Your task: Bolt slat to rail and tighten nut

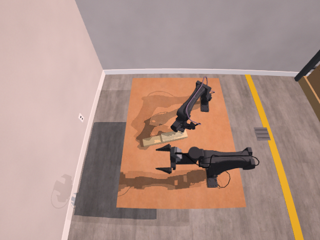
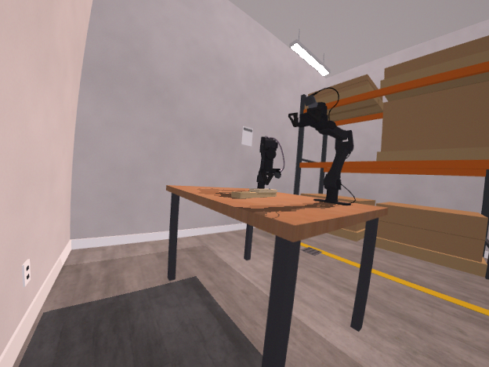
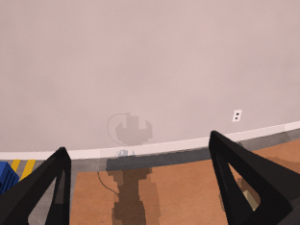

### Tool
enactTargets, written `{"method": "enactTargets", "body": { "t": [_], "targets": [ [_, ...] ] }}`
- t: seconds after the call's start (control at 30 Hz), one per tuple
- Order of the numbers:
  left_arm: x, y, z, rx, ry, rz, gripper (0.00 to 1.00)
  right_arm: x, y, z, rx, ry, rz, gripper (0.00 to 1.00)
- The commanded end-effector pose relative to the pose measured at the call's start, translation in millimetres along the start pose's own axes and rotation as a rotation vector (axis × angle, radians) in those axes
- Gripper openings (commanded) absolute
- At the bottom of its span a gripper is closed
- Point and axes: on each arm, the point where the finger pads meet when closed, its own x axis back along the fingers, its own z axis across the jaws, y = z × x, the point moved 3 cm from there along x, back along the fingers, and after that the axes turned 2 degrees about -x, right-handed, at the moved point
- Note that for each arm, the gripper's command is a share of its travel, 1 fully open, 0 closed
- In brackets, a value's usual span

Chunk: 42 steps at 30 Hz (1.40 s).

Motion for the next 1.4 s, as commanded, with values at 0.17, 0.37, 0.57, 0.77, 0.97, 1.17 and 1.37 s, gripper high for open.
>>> {"method": "enactTargets", "body": {
  "t": [0.17, 0.37, 0.57, 0.77, 0.97, 1.17, 1.37],
  "targets": [
    [3.3, 7.7, 0.6, -0.002, -0.005, -0.026, 1.0, 18.5, 2.5, -3.1, 0.0, -0.038, 0.009, 0.12],
    [3.3, 7.7, 0.6, -0.002, -0.005, -0.026, 1.0, 17.7, 10.3, -4.2, 0.0, -0.034, 0.007, 0.12],
    [3.3, 7.7, 0.6, -0.002, -0.005, -0.026, 1.0, 18.0, 18.0, -5.9, 0.0, -0.034, 0.007, 0.12],
    [3.3, 7.7, 0.6, -0.002, -0.005, -0.026, 1.0, 19.6, 22.2, -8.1, -0.001, -0.044, 0.009, 0.12],
    [3.3, 7.7, 0.6, -0.002, -0.005, -0.026, 1.0, 20.0, 22.1, -8.0, -0.001, -0.045, 0.009, 0.12],
    [3.3, 7.7, 0.6, -0.002, -0.005, -0.026, 1.0, 20.0, 22.1, -8.0, 0.001, -0.045, 0.009, 0.12],
    [3.3, 7.7, 0.6, -0.002, -0.005, -0.026, 1.0, 19.0, 22.1, -8.1, 0.001, -0.045, 0.009, 0.12]
  ]
}}
